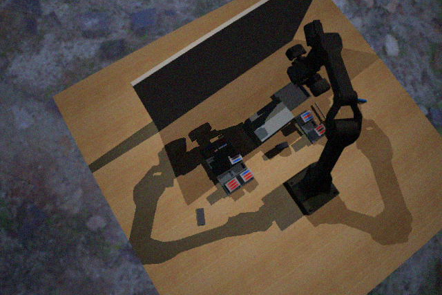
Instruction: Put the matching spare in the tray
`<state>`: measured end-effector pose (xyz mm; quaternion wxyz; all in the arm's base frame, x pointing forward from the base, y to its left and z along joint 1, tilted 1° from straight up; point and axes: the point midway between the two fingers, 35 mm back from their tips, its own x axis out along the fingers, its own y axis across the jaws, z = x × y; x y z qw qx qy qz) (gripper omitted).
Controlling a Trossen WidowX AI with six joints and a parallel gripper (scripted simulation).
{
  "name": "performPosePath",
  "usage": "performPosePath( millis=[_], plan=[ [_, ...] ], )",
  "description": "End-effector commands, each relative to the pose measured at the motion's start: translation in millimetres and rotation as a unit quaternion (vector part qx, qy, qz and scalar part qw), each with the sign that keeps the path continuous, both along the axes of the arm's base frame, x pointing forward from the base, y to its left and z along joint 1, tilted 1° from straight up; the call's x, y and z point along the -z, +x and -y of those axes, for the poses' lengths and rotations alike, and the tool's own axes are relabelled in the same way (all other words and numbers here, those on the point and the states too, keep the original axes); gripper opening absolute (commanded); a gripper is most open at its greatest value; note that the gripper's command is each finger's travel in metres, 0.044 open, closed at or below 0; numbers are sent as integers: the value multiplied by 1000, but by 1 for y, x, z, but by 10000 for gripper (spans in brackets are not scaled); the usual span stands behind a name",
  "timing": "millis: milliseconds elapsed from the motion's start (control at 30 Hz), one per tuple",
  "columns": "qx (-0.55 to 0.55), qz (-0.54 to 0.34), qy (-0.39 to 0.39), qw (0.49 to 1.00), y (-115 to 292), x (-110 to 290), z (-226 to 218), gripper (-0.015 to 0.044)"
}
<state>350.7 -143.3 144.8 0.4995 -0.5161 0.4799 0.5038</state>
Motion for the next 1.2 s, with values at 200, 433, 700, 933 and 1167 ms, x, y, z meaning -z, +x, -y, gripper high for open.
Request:
performPosePath(
  millis=[200, 433, 700, 933, 1167],
  plan=[
    [-6, 1, -4, 1000, -3, 0, 17, 0],
    [-6, 1, -4, 1000, -1, 7, 18, 0],
    [-6, 1, -4, 1000, 0, 14, 19, 0],
    [-6, 1, -4, 1000, 2, 20, 19, 0],
    [-6, 1, -4, 1000, 3, 27, 20, 0]
  ],
)
